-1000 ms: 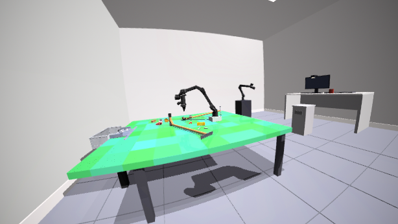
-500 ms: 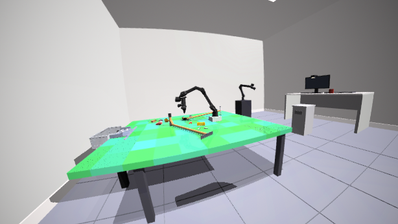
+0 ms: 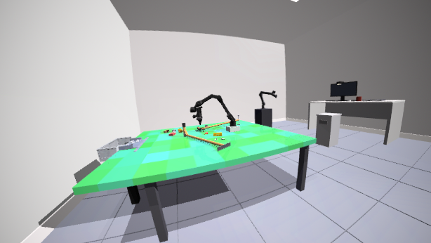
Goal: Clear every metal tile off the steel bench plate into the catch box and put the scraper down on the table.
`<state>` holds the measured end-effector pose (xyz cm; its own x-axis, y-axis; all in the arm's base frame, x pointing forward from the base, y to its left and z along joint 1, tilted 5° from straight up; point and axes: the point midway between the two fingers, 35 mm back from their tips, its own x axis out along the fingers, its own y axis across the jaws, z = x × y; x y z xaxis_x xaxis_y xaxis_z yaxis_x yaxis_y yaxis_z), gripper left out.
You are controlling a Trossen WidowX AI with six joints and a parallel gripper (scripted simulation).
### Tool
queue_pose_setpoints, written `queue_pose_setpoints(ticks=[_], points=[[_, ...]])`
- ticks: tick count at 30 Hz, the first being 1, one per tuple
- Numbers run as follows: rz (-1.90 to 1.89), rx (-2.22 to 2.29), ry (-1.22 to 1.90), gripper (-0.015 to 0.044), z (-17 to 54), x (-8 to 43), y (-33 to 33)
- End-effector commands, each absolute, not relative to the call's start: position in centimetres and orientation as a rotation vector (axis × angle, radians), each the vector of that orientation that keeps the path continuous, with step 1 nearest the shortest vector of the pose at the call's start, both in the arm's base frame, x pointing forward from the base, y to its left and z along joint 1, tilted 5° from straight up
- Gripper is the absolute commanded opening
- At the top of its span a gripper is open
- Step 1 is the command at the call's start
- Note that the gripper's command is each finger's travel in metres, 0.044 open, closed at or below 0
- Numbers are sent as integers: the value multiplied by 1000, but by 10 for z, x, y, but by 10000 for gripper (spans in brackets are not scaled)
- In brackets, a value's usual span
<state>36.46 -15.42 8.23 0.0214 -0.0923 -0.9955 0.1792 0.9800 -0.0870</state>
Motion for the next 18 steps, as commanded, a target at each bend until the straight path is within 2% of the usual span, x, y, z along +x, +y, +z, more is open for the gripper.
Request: queue_pose_setpoints(ticks=[1, 18], points=[[-209, 64, 1538, 0, 81, 363, -159], [-211, 63, 1538, 0, 83, 361, -186]])
